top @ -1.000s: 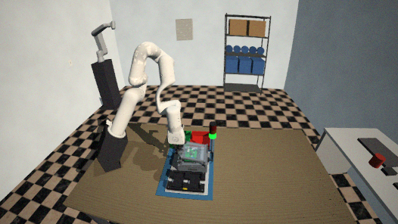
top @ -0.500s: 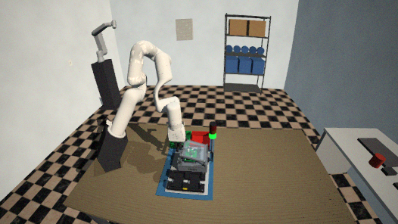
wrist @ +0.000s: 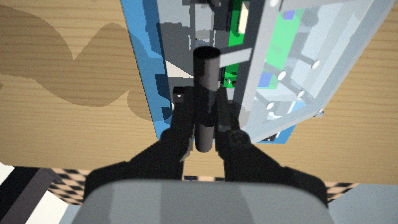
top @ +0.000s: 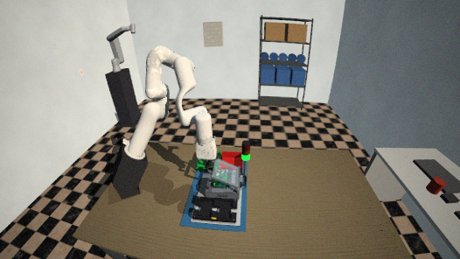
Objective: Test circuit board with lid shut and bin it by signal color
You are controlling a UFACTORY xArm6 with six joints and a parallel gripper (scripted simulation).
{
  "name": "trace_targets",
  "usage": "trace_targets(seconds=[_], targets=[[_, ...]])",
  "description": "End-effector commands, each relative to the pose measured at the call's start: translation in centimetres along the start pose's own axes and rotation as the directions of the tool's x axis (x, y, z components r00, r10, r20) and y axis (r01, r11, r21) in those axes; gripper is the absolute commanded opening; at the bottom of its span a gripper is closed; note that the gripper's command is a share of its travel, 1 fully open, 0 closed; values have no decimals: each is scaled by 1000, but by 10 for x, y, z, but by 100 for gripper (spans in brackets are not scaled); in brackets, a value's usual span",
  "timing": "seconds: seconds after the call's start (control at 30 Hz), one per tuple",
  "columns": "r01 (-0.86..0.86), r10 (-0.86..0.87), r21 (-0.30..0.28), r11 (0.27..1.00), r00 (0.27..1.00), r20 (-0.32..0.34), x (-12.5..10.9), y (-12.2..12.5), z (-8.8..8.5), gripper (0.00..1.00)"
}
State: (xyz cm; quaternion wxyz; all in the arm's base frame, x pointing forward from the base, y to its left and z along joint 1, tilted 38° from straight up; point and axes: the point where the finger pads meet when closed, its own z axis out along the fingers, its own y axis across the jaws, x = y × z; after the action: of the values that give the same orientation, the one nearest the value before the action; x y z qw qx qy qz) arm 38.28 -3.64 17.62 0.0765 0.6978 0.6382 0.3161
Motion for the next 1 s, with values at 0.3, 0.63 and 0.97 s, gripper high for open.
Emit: trace_targets(seconds=[0.3, 0.63, 0.97], targets=[[1, -1, -6, 1000, 1000, 3, 0, 39, -46, 0], [1, -1, -6, 1000, 1000, 3, 0, 72, -70, 0], [1, -1, -6, 1000, 1000, 3, 1, 109, -85, 0]])
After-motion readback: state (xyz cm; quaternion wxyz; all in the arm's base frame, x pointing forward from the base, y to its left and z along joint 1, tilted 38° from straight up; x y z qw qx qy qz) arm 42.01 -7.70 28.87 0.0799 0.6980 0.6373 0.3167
